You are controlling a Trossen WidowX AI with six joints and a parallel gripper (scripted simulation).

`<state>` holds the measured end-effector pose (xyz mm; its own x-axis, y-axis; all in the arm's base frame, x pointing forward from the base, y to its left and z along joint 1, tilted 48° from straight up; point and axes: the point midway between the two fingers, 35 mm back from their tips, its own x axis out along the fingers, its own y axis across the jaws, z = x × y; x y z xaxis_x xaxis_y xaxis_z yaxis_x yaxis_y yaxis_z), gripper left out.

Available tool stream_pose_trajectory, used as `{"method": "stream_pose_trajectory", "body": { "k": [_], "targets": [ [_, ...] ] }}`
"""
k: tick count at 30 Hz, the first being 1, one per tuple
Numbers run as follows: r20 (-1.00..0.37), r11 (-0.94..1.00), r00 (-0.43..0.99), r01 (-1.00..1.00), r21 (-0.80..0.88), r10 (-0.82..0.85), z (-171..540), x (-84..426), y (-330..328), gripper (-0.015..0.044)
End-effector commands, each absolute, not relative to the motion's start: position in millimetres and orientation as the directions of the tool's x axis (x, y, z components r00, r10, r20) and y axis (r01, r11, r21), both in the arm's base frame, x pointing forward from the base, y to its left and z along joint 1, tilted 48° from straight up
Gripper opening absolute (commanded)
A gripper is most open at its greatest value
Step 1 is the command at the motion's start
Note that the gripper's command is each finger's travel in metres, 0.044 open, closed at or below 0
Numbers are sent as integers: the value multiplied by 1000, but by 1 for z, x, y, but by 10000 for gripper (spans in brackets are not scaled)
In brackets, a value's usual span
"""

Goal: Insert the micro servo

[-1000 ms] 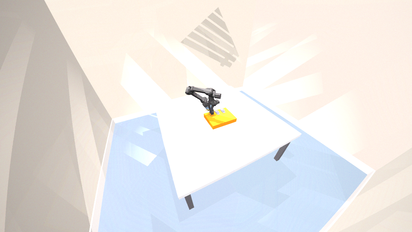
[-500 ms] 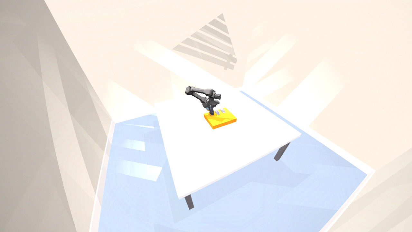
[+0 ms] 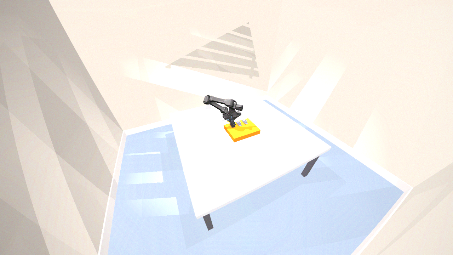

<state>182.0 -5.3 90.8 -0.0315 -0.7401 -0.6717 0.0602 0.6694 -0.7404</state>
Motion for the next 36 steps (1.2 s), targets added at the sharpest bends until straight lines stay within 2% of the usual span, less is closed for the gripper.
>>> {"method": "stream_pose_trajectory", "body": {
  "k": [1, 34, 36],
  "targets": [
    [-671, 669, -26, 57, -741, -741, 89, 182, -8, 0],
    [-670, 668, -26, 58, -742, -742, 67, 181, -32, 0],
    [-670, 668, -26, 58, -742, -742, 68, 181, -31, 52]
  ]
}}
